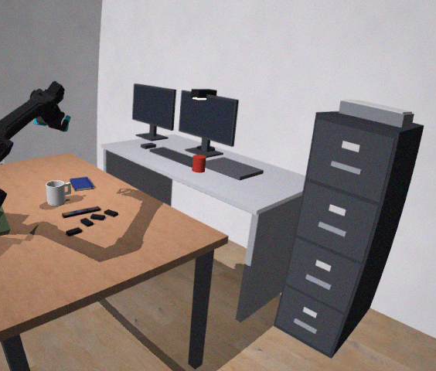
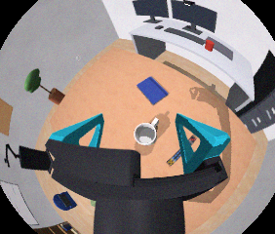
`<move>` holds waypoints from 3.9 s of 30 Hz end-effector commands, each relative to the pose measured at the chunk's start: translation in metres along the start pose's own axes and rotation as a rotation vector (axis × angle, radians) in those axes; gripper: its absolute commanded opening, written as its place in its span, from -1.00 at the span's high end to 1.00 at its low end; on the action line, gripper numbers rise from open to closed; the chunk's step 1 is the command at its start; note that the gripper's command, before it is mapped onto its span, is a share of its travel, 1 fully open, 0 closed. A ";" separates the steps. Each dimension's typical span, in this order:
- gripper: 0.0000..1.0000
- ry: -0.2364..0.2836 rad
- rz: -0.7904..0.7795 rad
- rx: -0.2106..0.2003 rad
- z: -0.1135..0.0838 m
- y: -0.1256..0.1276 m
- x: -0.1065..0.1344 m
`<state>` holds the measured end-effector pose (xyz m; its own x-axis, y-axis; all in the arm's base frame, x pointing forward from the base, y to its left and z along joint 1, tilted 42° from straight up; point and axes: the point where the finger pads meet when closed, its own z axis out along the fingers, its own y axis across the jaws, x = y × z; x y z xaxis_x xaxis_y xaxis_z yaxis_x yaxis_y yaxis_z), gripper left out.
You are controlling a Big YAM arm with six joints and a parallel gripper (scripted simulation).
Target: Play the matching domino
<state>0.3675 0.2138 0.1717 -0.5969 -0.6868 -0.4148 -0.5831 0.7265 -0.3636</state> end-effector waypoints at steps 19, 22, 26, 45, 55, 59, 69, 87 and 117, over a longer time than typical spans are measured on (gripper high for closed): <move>-1.00 -0.193 0.197 0.051 -0.022 -0.066 -0.055; -1.00 -0.218 0.208 0.054 -0.028 -0.070 -0.066; -1.00 -0.218 0.208 0.054 -0.028 -0.070 -0.066; -1.00 -0.218 0.209 0.054 -0.028 -0.070 -0.066; -1.00 -0.363 0.360 0.103 -0.046 -0.135 -0.082; -1.00 -0.388 0.380 0.109 -0.050 -0.144 -0.087; -1.00 -0.355 0.368 0.104 -0.041 -0.137 -0.074; -1.00 -0.366 0.373 0.106 -0.044 -0.139 -0.078; -1.00 -0.508 0.504 0.175 -0.067 -0.208 -0.076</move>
<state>0.4942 0.1111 0.3218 -0.4363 -0.2086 -0.8753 -0.1840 0.9729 -0.1402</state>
